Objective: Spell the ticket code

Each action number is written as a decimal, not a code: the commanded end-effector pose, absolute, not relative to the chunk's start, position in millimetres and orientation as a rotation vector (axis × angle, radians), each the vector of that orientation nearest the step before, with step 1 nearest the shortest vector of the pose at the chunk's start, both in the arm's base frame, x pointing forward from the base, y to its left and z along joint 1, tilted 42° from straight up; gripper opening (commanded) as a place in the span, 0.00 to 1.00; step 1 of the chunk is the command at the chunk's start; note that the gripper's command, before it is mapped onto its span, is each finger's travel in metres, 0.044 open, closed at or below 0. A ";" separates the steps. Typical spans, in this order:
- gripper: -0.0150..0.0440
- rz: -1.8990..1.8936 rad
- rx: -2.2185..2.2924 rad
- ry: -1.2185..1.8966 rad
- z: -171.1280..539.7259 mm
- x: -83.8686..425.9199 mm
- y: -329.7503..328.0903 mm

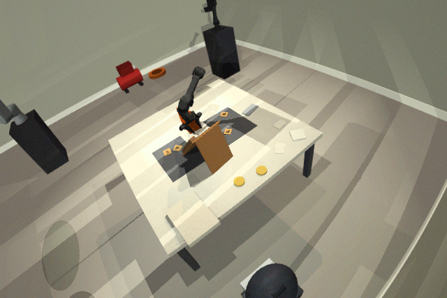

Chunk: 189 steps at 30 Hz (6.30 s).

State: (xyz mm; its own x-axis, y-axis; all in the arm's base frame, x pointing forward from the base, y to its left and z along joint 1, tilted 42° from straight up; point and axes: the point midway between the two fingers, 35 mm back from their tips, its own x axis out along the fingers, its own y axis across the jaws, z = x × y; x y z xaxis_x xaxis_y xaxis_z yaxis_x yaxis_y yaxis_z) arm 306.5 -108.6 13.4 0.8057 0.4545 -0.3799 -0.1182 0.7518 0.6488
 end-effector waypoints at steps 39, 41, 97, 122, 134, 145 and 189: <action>0.25 0.376 0.621 0.879 14.5 330.0 -110.1; 0.25 0.400 0.616 0.955 19.0 331.5 -105.8; 0.25 0.568 0.518 1.209 45.5 342.8 -74.7; 0.25 0.568 0.518 1.208 41.4 352.7 -68.2; 0.25 0.568 0.518 1.208 40.0 352.1 -70.9; 0.25 0.568 0.518 1.208 37.4 352.6 -73.5; 0.25 0.567 0.518 1.209 37.7 341.6 -85.9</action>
